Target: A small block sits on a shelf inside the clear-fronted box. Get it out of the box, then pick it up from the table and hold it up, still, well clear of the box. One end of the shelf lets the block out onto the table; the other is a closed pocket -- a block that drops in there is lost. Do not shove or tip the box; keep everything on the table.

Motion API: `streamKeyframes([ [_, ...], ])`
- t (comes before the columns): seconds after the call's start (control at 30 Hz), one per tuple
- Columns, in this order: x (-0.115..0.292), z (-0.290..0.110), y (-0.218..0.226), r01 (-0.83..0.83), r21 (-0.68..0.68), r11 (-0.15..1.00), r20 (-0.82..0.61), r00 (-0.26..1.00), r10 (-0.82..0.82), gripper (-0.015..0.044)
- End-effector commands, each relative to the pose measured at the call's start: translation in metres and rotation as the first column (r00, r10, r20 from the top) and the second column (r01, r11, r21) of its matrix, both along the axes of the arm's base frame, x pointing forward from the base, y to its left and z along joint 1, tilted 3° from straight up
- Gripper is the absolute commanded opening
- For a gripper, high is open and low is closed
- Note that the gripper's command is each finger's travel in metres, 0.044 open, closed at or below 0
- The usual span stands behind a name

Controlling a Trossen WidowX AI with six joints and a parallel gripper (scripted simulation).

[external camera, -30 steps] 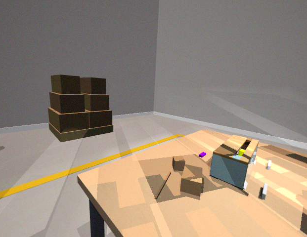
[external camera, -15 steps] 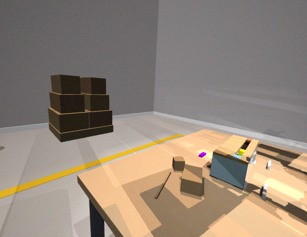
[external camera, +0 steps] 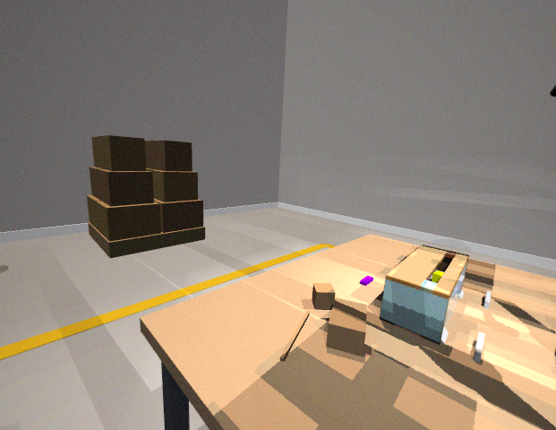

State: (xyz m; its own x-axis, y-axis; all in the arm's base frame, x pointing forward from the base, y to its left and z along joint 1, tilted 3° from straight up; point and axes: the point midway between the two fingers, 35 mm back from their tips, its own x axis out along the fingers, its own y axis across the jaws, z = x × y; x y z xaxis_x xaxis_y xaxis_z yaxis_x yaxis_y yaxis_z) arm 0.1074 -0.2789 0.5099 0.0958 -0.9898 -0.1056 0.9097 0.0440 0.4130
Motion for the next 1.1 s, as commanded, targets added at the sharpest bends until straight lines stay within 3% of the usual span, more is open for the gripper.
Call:
streamKeyframes([
  [0.0, 0.05, -0.049, -0.013, -0.141, 0.161, 0.977, -0.027, 0.989, 0.147, 0.04],
  [0.3, 0.143, -0.171, -0.001, -0.343, 0.548, 0.763, 0.001, 0.913, 0.409, 0.04],
  [0.63, 0.2, -0.307, 0.076, -0.303, 0.909, 0.286, 0.113, 0.84, 0.531, 0.04],
  [0.9, 0.203, -0.391, 0.167, -0.052, 0.985, -0.163, 0.127, 0.86, 0.494, 0.04],
  [0.97, 0.2, -0.4, 0.182, -0.003, 0.974, -0.226, 0.115, 0.868, 0.483, 0.04],
  [1.07, 0.2, -0.401, 0.183, 0.003, 0.972, -0.233, 0.113, 0.869, 0.481, 0.04],
])
